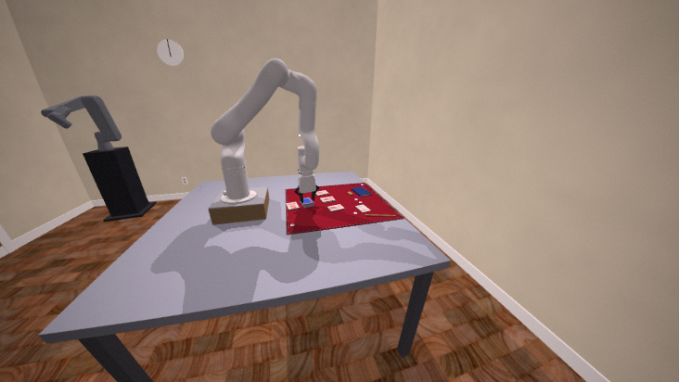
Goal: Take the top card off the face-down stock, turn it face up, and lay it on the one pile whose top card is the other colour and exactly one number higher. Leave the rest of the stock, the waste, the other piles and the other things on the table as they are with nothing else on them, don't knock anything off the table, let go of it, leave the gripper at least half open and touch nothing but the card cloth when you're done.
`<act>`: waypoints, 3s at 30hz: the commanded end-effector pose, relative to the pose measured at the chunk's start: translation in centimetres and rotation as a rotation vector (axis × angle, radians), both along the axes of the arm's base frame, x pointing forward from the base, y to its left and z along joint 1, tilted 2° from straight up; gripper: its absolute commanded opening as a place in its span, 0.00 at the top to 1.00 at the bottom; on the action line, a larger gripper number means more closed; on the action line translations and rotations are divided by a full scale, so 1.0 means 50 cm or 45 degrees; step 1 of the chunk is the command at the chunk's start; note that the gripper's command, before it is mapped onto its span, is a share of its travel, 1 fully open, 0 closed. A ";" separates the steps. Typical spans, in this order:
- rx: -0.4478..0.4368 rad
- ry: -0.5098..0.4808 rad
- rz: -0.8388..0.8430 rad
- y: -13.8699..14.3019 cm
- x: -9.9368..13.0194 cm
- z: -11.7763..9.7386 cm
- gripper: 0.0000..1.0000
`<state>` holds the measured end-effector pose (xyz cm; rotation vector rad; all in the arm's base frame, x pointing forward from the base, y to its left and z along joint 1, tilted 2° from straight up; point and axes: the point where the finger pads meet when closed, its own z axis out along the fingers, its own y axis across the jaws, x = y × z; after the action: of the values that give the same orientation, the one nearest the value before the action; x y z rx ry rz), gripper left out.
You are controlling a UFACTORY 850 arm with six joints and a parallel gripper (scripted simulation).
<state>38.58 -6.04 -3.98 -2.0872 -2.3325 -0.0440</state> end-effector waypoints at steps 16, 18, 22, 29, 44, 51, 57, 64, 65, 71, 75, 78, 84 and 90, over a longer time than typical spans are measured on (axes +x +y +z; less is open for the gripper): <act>0.000 -0.002 0.000 0.000 0.001 0.001 0.14; 0.000 -0.002 0.000 0.000 0.001 0.001 0.14; 0.000 -0.002 0.000 0.000 0.001 0.001 0.14; 0.000 -0.002 0.000 0.000 0.001 0.001 0.14; 0.000 -0.002 0.000 0.000 0.002 -0.003 0.14; 0.000 -0.002 0.000 0.000 0.002 -0.008 0.14; 0.000 -0.002 0.000 0.000 0.003 -0.015 0.14; 0.000 -0.002 0.000 0.000 0.003 -0.019 0.14; 0.000 -0.002 0.000 0.000 0.003 -0.019 0.14; 0.000 -0.002 0.000 0.000 0.003 -0.019 0.14; 0.000 -0.002 0.000 0.000 0.003 -0.019 0.14; 0.000 -0.002 0.000 0.000 0.003 -0.019 0.14; 0.000 -0.002 0.000 0.000 0.003 -0.021 0.14; 0.000 -0.002 0.000 0.000 0.003 -0.024 0.14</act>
<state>38.67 -6.02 -5.16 -2.0870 -2.3327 -0.0441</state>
